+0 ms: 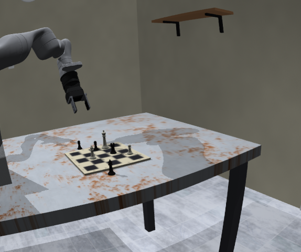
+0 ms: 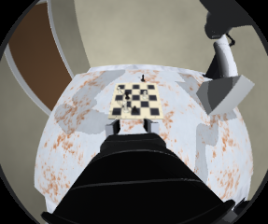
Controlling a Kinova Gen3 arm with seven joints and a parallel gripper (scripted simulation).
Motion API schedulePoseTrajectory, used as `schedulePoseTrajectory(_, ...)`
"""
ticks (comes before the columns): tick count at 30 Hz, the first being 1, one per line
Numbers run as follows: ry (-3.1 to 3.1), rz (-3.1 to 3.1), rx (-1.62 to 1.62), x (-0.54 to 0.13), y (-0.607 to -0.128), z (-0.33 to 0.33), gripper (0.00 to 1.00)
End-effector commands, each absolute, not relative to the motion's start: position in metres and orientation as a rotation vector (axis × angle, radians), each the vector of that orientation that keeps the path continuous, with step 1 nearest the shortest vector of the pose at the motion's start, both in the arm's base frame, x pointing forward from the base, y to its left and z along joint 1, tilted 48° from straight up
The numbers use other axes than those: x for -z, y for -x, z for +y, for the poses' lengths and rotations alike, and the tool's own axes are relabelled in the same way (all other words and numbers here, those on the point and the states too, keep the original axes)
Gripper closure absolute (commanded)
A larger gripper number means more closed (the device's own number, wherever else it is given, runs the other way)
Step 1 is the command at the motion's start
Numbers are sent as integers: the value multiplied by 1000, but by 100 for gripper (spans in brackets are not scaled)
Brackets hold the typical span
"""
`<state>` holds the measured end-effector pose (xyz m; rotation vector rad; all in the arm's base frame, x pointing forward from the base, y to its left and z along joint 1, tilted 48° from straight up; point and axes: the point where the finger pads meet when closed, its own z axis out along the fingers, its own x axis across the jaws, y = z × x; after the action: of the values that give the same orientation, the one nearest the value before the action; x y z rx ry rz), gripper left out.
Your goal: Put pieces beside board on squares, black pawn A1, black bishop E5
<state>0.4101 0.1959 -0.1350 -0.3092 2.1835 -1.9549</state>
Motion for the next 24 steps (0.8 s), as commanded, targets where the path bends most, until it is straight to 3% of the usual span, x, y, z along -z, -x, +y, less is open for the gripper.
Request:
schedulePoseTrajectory(1, 313, 2188, 1951, 134, -411, 197, 0)
schedulePoseTrajectory(24, 571, 2451, 1801, 139, -420, 186, 0)
